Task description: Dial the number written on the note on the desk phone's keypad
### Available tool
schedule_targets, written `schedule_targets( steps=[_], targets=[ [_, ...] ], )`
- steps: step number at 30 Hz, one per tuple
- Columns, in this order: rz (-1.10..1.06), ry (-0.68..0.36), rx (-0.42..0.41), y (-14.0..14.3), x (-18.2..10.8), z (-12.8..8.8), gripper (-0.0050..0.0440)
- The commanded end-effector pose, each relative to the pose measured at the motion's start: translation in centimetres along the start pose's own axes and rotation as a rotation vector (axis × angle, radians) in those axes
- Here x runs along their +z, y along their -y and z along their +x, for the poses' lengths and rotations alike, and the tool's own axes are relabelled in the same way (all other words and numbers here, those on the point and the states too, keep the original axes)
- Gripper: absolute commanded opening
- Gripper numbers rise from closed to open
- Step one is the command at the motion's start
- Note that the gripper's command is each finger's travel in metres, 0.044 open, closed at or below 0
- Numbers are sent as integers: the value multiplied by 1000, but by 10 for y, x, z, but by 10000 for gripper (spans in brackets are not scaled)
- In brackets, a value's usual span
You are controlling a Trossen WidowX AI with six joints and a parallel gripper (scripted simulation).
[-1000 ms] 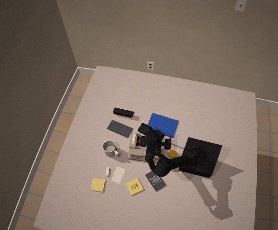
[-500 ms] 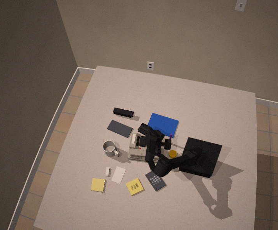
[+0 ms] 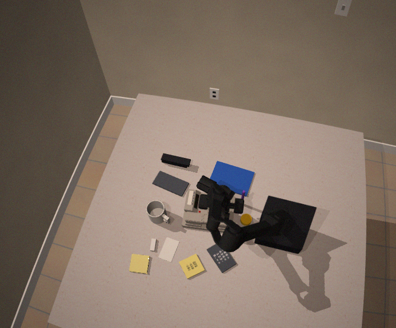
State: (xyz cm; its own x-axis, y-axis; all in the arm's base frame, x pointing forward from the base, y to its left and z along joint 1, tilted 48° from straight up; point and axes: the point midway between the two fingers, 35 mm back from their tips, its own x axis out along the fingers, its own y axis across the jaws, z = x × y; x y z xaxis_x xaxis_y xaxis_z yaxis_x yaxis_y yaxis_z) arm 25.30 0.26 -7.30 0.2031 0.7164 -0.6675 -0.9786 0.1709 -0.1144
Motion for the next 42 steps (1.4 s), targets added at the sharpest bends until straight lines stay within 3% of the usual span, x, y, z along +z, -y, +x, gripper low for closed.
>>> schedule_targets(
  steps=[1,7,13,19,23,42],
  targets=[
    [3,4,6,-1,0,2,-50],
    [3,4,6,-1,0,0,-50],
    [3,4,6,-1,0,-28,-50],
    [4,4,5,-1,-1,-28,-50],
    [3,4,6,-1,-19,-28,-50],
    [3,4,6,-1,-19,-7,-50]
  ],
)
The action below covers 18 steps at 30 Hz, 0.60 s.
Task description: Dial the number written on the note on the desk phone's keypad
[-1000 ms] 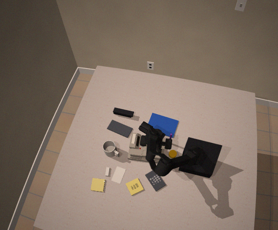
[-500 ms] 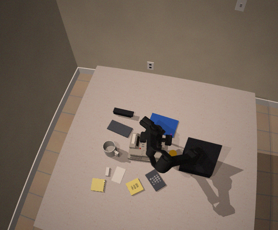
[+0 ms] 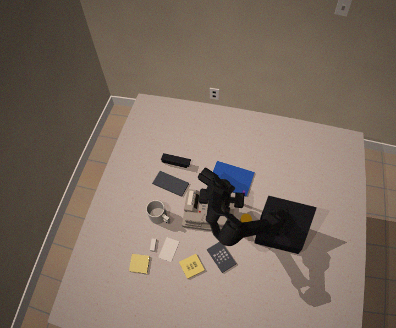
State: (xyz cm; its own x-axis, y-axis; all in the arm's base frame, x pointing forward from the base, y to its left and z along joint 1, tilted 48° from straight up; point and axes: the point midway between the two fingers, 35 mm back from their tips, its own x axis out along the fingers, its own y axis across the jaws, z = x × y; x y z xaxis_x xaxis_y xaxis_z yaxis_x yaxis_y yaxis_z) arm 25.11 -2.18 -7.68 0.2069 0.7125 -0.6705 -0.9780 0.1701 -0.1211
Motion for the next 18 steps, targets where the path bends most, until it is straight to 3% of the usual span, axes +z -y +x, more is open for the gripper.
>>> schedule_targets(
  steps=[1,18],
  targets=[
    [8,8,10,-3,1,10,-50],
    [8,9,10,-3,1,15,-50]
  ],
)
